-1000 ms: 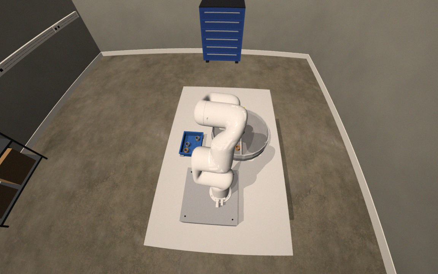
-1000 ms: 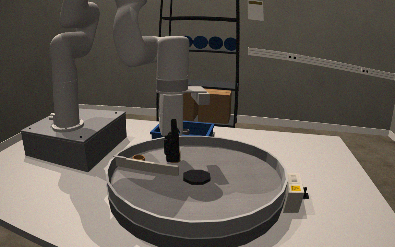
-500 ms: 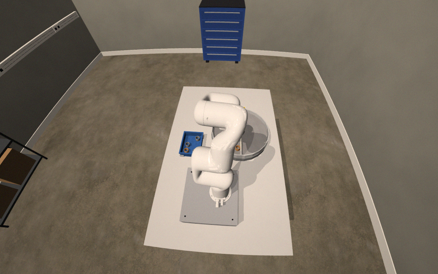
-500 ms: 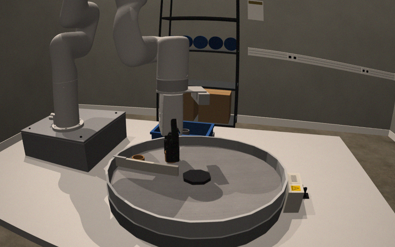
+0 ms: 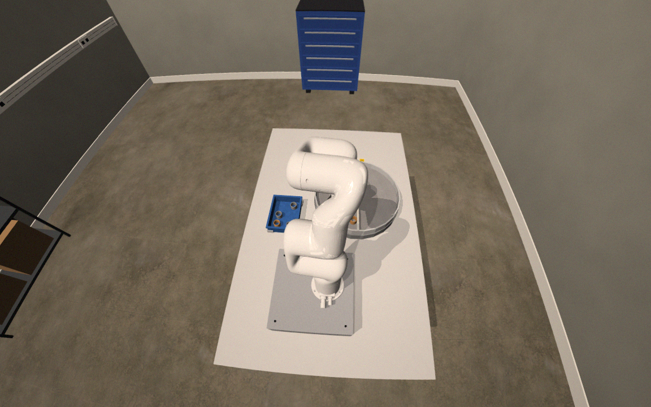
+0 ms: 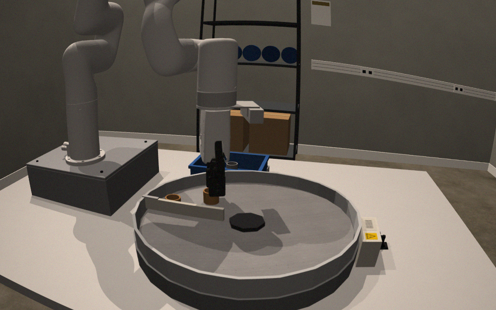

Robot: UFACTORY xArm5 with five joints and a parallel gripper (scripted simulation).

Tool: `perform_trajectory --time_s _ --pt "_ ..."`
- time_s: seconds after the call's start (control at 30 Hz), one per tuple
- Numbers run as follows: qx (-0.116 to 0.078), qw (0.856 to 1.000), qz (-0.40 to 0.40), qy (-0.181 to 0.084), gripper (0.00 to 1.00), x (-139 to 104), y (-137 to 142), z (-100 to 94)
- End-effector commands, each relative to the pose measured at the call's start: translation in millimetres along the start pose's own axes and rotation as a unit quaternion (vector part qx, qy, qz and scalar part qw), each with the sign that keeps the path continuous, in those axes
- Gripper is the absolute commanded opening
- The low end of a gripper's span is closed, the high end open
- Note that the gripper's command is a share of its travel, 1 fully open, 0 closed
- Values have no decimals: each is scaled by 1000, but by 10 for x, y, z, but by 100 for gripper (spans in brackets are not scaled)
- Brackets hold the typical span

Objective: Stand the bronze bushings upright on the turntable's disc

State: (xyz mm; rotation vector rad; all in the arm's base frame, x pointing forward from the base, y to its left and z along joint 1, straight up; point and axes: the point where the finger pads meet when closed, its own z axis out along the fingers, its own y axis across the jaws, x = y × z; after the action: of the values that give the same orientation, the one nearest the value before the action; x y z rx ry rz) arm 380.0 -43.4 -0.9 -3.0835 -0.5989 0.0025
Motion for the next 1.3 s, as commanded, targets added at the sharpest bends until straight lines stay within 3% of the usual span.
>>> perform_trajectory --time_s 0.0,0.2,0.8,1.03,1.1,1.27 --pt "-1 1000 0 1 42 8 4 -170" --pt "-1 1000 0 1 42 8 4 -339" --pt "-1 1000 -4 1 41 18 -57 -344" --pt "-1 999 -37 1 41 85 -589 -345" --pt "-1 999 -37 1 41 85 -589 -345" --pt "-1 997 -78 1 41 163 -1243 -346"
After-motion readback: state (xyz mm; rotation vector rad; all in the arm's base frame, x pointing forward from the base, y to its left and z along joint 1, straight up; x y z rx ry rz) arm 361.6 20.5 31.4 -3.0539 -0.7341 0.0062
